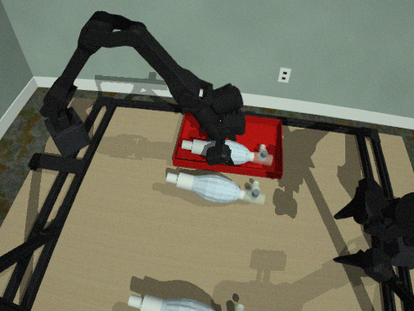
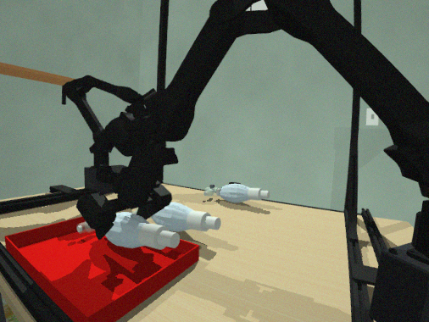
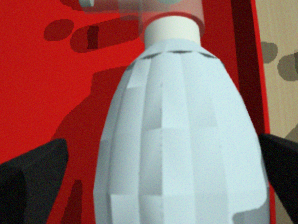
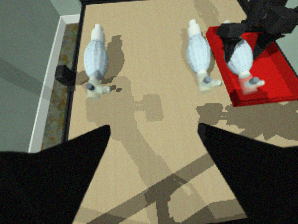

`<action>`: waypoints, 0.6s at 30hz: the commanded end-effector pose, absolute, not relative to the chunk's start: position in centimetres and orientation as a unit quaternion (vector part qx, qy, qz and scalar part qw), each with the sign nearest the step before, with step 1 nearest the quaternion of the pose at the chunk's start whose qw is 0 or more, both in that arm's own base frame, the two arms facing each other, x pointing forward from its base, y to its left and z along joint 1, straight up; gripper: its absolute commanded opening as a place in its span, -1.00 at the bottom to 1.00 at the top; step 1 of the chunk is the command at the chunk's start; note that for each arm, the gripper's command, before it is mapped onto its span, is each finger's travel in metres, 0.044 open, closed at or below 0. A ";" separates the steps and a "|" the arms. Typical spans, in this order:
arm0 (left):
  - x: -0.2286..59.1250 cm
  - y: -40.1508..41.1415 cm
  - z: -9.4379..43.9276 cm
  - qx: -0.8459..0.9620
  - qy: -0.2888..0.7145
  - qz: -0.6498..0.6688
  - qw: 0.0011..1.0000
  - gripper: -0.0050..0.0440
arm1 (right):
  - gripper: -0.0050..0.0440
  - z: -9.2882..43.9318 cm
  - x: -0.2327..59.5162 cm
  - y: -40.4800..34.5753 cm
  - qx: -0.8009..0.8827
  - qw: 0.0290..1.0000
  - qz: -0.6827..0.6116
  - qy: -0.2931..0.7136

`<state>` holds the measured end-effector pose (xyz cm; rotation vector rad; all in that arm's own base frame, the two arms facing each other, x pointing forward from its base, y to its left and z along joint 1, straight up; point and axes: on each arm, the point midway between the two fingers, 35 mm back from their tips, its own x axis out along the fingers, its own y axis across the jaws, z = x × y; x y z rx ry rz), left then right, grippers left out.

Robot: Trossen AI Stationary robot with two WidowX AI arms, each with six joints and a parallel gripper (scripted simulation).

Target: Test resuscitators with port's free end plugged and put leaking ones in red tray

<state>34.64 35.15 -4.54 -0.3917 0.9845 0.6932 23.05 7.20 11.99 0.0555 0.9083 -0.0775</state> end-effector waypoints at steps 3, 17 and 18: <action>34.8 35.1 3.3 -0.183 0.459 0.322 0.807 1.00 | 1.00 12.0 23.0 7.2 0.026 0.897 -0.037 0.439; 35.0 35.3 5.3 -0.183 0.459 0.322 0.807 1.00 | 1.00 12.0 23.0 7.2 0.026 0.897 -0.037 0.439; 34.9 33.9 5.8 -0.185 0.462 0.321 0.806 1.00 | 1.00 12.0 23.1 7.2 0.026 0.898 -0.036 0.438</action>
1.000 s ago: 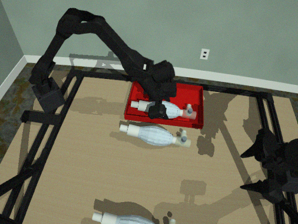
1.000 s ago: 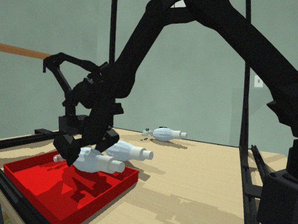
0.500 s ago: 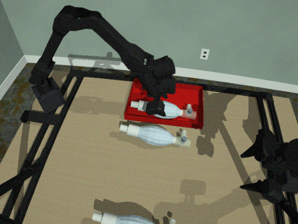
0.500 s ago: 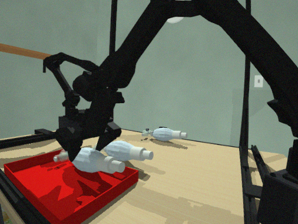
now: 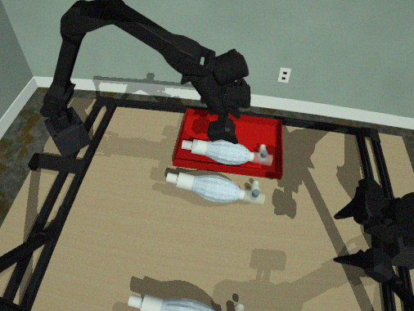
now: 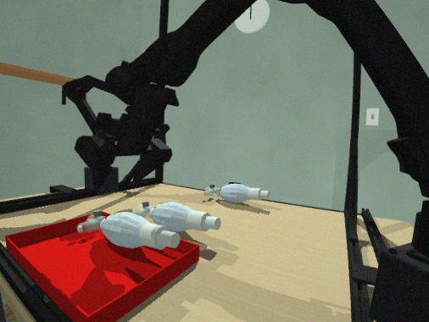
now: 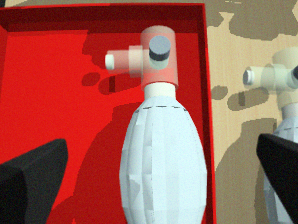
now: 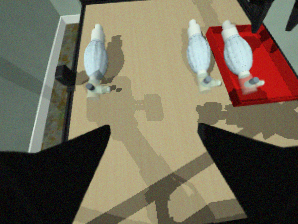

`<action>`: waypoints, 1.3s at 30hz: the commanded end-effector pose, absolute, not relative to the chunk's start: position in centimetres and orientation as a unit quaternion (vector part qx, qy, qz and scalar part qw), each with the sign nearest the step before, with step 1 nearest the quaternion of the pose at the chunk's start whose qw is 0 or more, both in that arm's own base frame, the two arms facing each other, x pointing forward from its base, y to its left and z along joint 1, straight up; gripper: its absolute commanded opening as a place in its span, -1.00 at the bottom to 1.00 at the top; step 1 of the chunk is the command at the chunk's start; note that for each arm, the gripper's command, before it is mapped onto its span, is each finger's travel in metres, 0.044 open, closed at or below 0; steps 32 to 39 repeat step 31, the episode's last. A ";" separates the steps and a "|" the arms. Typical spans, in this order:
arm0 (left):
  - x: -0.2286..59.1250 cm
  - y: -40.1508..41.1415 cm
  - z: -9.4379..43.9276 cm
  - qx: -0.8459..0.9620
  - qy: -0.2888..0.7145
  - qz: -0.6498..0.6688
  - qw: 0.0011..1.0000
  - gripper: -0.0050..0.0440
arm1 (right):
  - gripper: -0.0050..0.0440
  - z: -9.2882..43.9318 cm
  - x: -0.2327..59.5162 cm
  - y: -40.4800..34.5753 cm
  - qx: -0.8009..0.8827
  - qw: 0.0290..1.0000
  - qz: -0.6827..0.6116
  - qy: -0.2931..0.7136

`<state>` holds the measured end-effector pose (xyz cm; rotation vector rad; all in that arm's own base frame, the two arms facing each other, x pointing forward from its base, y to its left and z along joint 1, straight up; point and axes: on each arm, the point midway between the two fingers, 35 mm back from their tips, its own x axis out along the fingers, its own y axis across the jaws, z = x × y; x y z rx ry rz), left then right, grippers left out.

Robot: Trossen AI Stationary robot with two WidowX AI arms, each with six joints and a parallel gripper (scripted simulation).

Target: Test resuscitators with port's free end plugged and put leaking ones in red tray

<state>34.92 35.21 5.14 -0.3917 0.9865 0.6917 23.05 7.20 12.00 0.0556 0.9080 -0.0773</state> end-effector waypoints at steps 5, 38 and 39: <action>33.8 27.4 8.9 -0.186 0.465 0.321 0.804 1.00 | 1.00 12.0 23.1 7.2 0.026 0.898 -0.036 0.438; 24.8 12.3 11.4 -0.184 0.461 0.321 0.807 1.00 | 1.00 12.0 23.1 7.2 0.026 0.898 -0.037 0.439; 24.8 12.3 11.4 -0.184 0.461 0.321 0.807 1.00 | 1.00 12.0 23.1 7.2 0.026 0.898 -0.037 0.439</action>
